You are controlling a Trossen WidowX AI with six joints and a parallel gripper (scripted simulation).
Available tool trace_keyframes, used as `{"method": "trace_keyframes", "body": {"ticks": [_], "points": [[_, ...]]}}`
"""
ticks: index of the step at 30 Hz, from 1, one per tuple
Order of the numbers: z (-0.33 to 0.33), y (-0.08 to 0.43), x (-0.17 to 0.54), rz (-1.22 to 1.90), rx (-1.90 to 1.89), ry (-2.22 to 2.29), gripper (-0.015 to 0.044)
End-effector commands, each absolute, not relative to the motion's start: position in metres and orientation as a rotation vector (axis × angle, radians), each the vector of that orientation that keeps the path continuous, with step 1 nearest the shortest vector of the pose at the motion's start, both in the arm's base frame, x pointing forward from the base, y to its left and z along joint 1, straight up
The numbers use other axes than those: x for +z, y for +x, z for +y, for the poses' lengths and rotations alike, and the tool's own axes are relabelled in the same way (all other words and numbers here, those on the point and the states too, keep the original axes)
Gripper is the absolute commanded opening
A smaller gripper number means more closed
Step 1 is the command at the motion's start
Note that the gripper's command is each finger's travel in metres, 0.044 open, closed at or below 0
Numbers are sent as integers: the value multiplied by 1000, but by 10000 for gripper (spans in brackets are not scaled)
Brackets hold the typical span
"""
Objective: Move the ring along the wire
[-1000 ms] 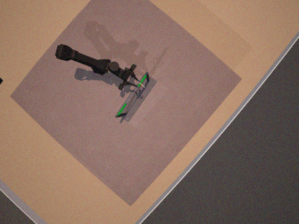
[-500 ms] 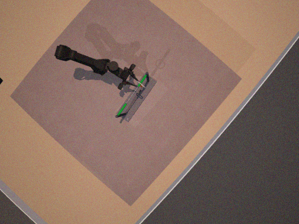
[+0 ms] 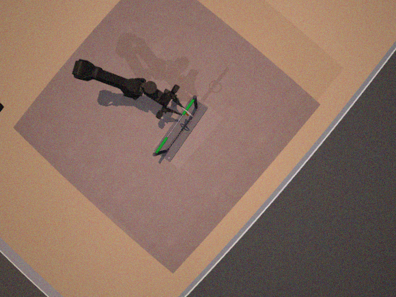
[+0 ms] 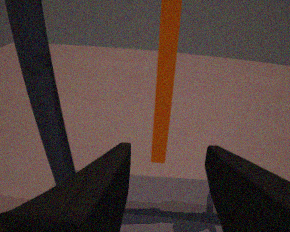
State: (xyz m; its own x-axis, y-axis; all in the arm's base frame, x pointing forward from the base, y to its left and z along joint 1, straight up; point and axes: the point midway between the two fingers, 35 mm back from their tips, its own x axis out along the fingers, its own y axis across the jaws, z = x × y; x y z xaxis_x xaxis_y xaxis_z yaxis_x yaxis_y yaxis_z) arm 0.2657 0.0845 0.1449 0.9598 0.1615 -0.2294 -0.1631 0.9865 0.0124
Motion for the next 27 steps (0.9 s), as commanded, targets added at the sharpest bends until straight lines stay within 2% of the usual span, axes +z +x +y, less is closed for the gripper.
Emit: {"method": "trace_keyframes", "body": {"ticks": [1, 5, 16, 27], "points": [[84, 265, 144, 235, 162, -3, 160], [84, 265, 144, 235, 162, -3, 160], [77, 220, 156, 236, 164, -6, 440], [75, 217, 156, 236, 164, -7, 440]]}}
